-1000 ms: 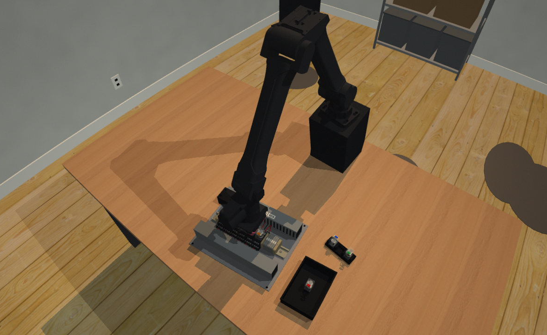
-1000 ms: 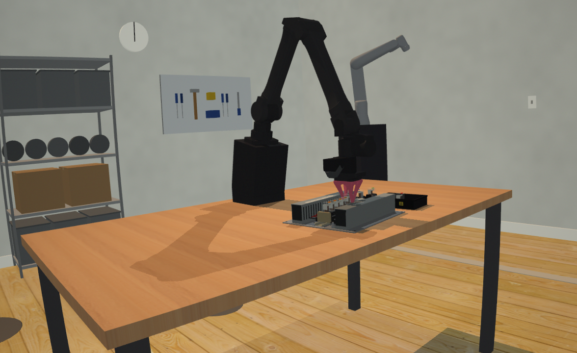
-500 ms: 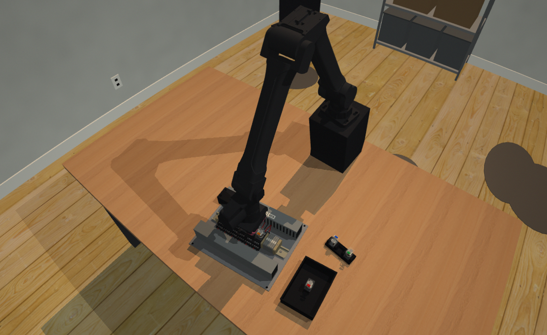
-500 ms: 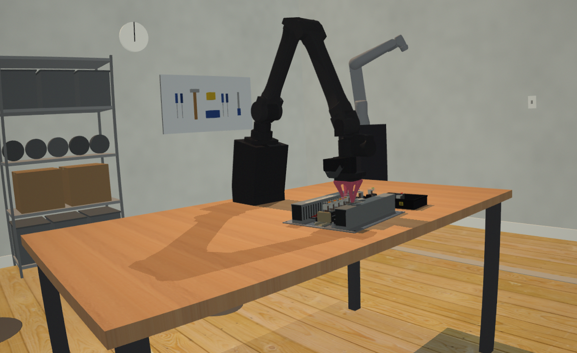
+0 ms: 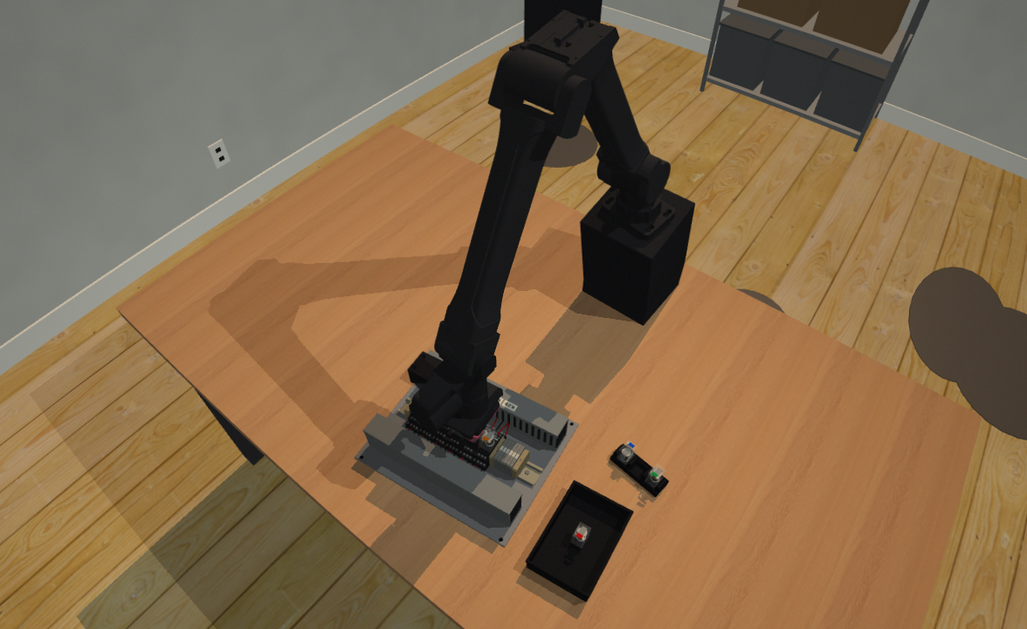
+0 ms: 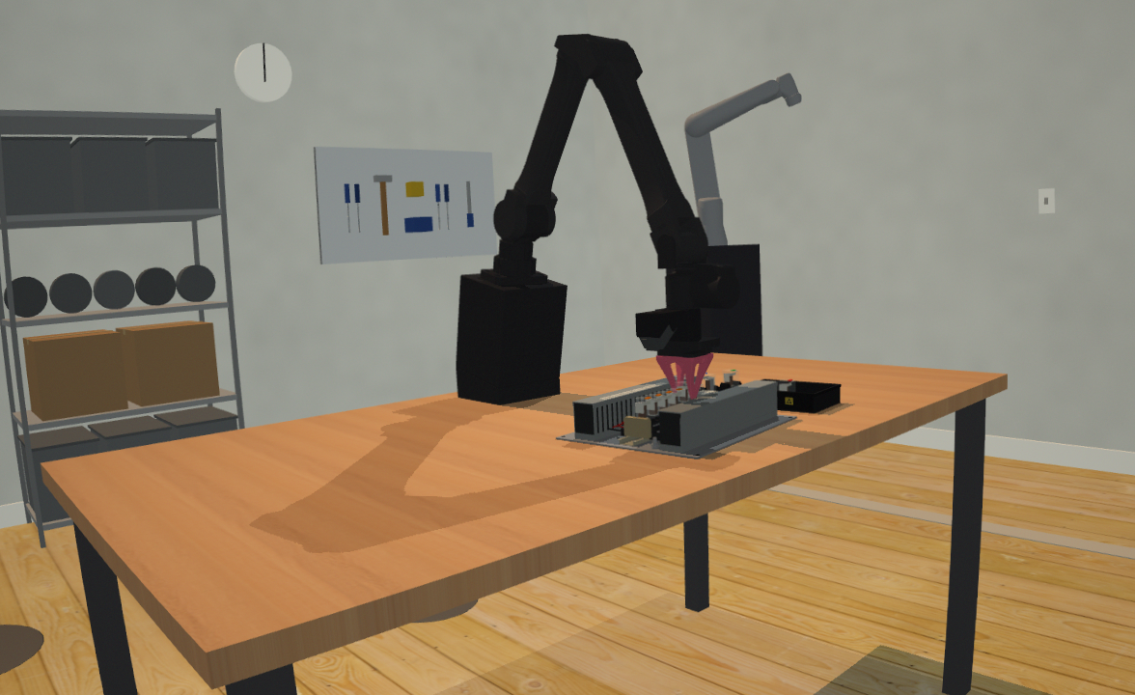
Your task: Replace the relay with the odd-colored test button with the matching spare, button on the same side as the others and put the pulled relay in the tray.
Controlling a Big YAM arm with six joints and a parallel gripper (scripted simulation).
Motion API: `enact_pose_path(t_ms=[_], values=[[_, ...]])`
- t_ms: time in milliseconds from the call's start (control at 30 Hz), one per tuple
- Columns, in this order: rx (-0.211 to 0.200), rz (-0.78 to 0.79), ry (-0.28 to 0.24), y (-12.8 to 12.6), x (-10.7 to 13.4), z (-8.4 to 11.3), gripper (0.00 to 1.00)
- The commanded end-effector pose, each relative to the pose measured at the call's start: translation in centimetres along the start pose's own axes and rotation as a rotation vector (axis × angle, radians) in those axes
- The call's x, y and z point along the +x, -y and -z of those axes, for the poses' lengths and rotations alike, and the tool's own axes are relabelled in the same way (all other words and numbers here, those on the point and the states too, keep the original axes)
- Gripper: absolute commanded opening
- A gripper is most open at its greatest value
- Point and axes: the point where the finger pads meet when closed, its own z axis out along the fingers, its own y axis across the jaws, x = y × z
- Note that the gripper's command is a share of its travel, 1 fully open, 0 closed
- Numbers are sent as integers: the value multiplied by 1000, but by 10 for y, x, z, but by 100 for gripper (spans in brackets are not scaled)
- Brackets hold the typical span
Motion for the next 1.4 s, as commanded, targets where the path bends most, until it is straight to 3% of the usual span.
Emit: enact_pose_path(t_ms=[0, 433, 1367], values=[[-27, -5, 5, -12, 0, 6, 0], [-21, -5, 4, -10, 0, -1, 0], [-31, -5, 6, -14, 0, 3, 0]])
